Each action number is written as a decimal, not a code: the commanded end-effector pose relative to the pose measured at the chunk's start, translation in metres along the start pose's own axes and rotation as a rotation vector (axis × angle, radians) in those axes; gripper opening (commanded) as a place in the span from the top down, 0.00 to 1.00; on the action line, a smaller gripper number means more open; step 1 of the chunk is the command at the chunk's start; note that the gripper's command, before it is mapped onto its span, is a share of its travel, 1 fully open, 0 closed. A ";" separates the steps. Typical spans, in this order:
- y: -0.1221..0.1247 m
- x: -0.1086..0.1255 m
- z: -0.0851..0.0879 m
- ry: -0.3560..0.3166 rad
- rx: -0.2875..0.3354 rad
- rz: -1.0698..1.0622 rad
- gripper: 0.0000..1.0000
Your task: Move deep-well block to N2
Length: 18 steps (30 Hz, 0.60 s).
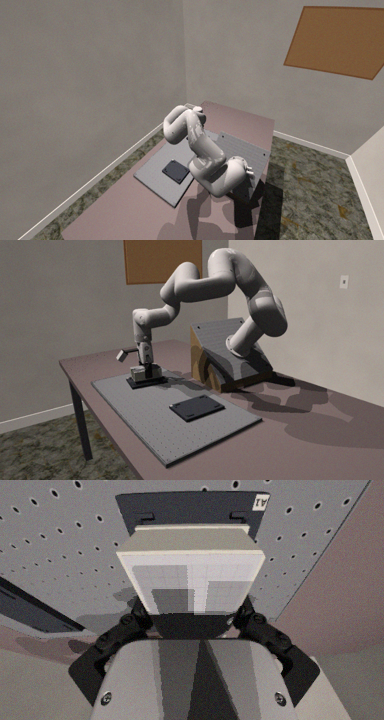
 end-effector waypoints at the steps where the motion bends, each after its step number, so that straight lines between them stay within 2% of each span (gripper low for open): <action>1: 0.000 -0.001 0.003 0.003 0.002 0.001 1.00; 18: 0.000 -0.001 0.012 0.003 0.002 0.001 1.00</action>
Point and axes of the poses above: the point where the finger pads meet when closed, its own z axis back along the fingers, its own y axis across the jaws, x = y × z, the point moved 7 cm from there along z, back along the fingers, and after that the axes turned 12 degrees about z, right-handed, at the moved point
